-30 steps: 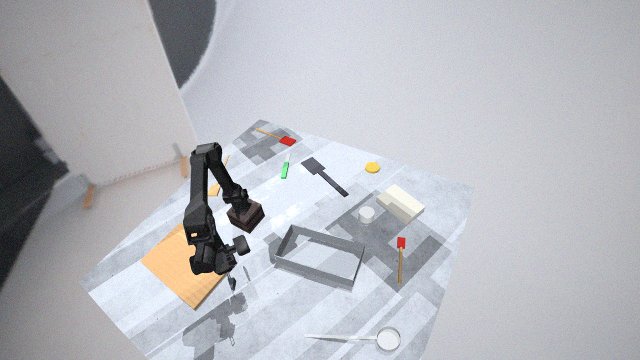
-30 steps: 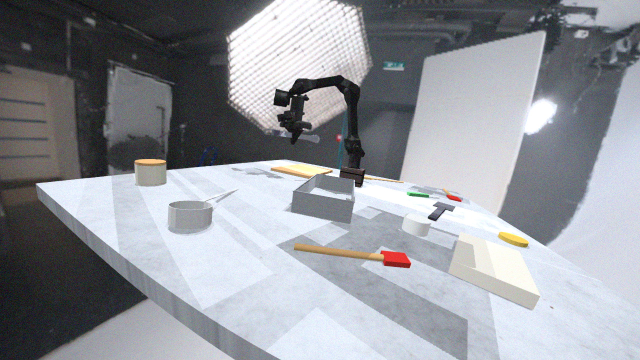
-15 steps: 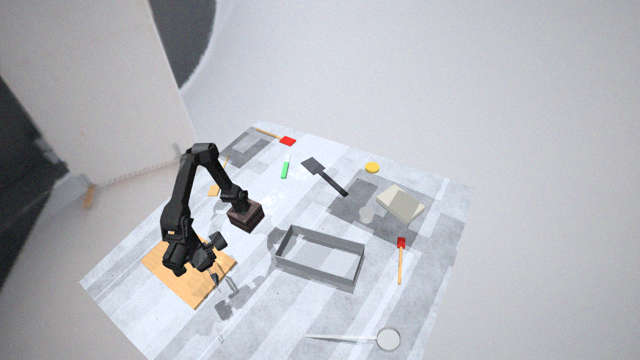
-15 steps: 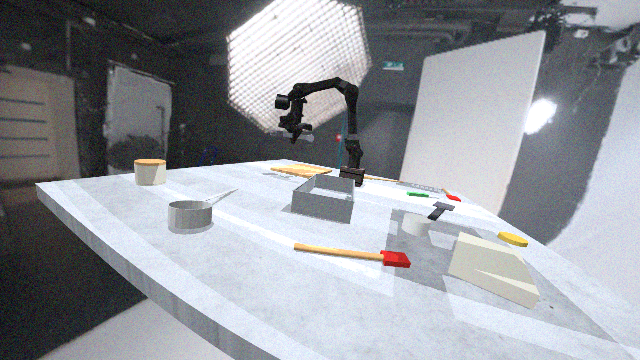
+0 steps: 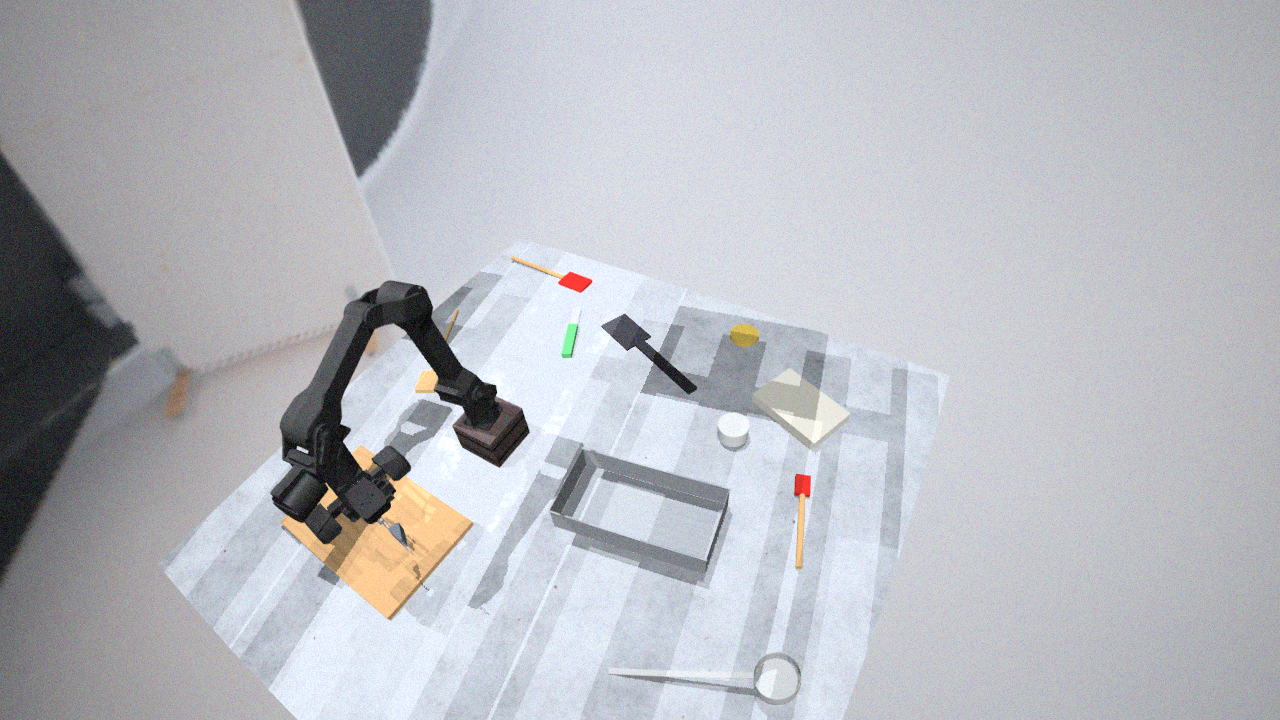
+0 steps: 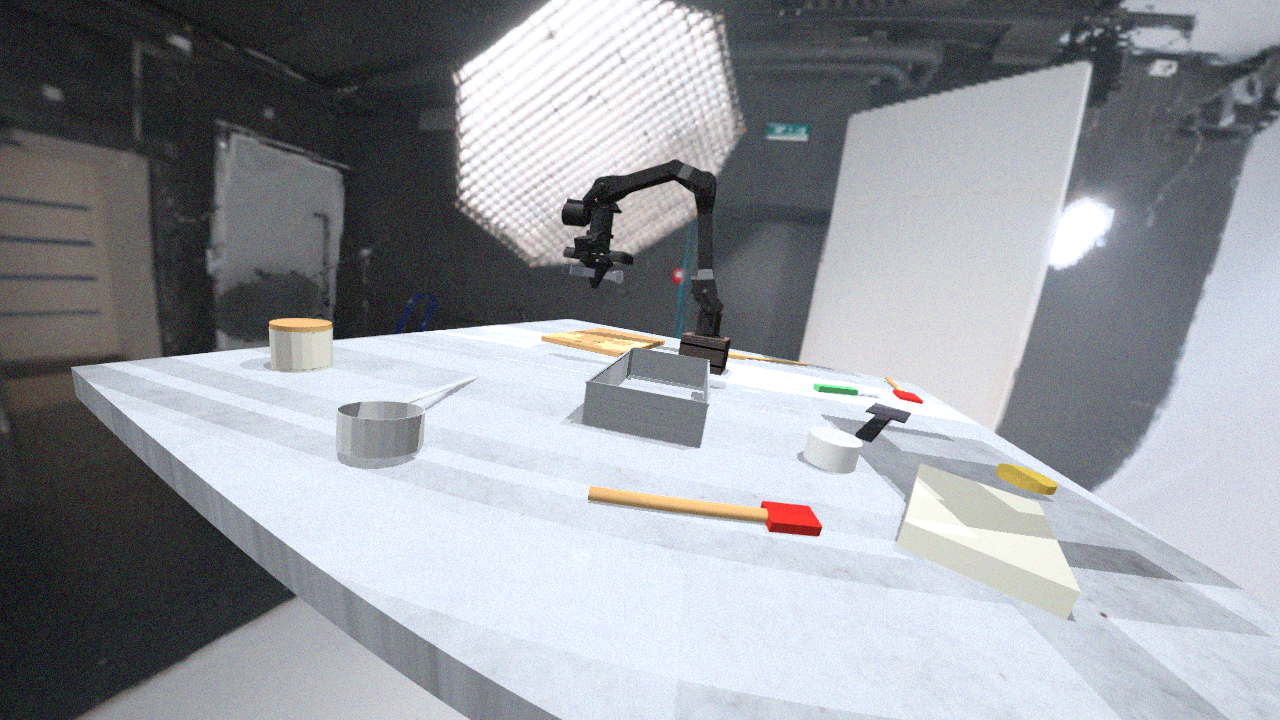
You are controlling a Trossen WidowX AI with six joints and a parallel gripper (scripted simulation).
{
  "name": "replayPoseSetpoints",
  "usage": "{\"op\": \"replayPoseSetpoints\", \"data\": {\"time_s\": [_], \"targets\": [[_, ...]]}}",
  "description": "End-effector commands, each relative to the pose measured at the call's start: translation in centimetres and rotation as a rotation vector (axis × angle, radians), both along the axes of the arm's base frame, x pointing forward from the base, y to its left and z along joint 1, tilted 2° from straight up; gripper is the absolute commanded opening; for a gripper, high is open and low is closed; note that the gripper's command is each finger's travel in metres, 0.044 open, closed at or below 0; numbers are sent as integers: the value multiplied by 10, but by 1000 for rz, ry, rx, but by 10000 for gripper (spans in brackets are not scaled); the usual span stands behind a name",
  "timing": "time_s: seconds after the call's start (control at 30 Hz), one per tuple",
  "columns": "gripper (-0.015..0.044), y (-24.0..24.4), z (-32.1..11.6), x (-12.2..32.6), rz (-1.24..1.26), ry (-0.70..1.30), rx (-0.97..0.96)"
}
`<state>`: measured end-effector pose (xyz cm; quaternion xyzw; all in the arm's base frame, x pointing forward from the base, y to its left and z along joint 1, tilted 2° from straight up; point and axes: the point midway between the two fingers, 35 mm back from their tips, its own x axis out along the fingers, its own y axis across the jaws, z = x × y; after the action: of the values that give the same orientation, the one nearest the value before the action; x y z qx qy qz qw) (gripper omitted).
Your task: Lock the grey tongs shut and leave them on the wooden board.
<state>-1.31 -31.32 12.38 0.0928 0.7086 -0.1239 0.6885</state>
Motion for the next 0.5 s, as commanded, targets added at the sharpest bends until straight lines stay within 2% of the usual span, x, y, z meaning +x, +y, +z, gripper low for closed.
{"op": "replayPoseSetpoints", "data": {"time_s": [0.0,0.47], "targets": [[-150,3,1,-18,59,0,-2],[-150,22,3,-90,282,17,7]]}}
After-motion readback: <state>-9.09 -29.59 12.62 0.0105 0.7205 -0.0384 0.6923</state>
